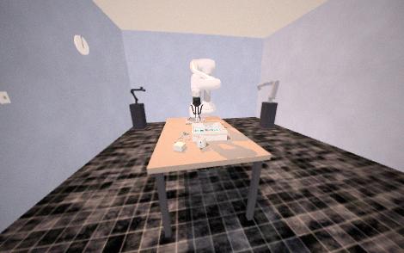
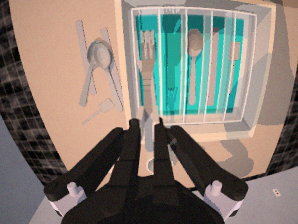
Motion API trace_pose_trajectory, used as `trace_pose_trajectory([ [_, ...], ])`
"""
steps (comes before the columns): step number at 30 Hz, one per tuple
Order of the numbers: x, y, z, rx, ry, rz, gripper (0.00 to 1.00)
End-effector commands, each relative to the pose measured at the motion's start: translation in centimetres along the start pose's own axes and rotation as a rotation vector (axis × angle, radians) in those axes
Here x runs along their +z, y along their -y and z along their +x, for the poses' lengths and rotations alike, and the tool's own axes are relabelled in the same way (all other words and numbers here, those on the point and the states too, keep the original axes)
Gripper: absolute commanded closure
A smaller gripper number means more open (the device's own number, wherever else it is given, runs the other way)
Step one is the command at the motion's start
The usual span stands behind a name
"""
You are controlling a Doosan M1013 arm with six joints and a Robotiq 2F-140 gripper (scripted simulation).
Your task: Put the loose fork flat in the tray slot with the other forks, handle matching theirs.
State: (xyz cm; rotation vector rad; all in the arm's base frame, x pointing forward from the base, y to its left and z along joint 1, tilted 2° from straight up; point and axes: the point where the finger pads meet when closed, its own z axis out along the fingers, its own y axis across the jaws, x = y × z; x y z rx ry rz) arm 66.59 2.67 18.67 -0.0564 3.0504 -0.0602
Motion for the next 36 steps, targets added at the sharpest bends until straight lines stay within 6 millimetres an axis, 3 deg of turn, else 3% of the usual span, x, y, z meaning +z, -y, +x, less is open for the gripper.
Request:
trace_pose_trajectory([
  [1,0.2,0.0,0.0,0.000,0.000,0.000,0.96],
  [13,1.8,0.0,0.2,0.000,0.000,0.000,0.96],
  [36,8.7,0.0,0.8,0.000,0.000,0.000,0.96],
])
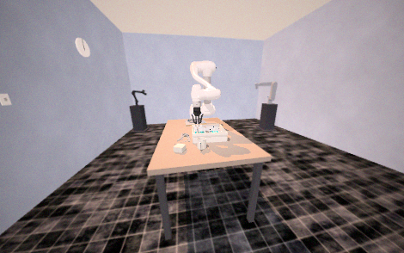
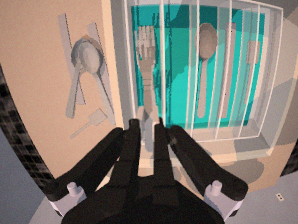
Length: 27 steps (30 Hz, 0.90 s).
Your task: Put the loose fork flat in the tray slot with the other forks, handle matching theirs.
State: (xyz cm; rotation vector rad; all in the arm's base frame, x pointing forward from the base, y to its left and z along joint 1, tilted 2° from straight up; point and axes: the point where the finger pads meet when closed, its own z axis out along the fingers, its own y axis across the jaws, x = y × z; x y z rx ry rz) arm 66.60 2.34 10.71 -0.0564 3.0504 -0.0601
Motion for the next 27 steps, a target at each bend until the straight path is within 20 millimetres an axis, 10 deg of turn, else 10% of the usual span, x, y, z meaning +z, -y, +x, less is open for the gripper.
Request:
trace_pose_trajectory([
  [1,1.1,0.0,0.1,0.000,0.000,0.000,0.96],
  [27,5.7,0.0,0.5,0.000,0.000,0.000,0.96],
])
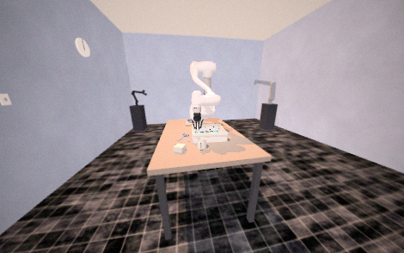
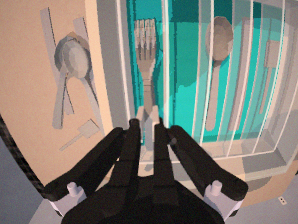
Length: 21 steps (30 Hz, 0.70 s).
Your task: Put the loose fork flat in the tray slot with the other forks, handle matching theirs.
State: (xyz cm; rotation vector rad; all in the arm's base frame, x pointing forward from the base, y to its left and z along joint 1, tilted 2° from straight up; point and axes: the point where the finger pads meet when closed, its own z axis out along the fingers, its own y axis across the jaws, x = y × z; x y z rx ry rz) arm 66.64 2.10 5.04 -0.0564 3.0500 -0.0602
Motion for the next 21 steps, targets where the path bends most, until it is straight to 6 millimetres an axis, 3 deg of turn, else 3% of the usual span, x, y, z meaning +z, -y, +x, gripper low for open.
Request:
trace_pose_trajectory([
  [1,0.09,0.00,0.01,0.000,0.000,0.000,0.96],
  [21,0.27,0.00,0.03,0.000,0.000,0.000,0.96],
])
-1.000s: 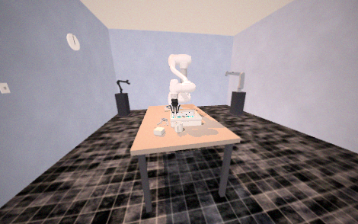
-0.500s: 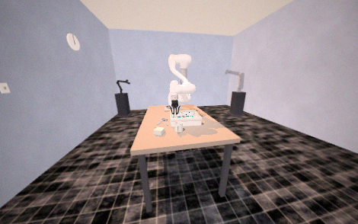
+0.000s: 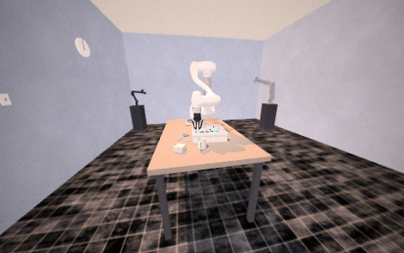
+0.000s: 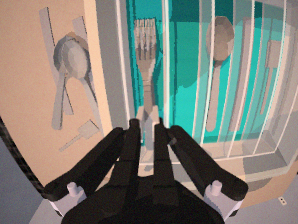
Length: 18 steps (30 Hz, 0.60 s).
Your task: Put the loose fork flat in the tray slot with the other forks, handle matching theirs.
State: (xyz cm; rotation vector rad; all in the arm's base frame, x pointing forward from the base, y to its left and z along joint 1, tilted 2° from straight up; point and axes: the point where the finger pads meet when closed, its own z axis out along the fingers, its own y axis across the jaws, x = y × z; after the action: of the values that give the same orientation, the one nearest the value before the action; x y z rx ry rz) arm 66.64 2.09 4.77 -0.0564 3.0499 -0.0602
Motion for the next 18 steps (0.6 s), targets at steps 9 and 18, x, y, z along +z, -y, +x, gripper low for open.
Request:
trace_pose_trajectory([
  [9,-0.01,0.00,0.01,0.000,0.000,0.000,0.96],
  [18,-0.01,0.00,0.01,0.000,0.000,0.000,0.86],
])
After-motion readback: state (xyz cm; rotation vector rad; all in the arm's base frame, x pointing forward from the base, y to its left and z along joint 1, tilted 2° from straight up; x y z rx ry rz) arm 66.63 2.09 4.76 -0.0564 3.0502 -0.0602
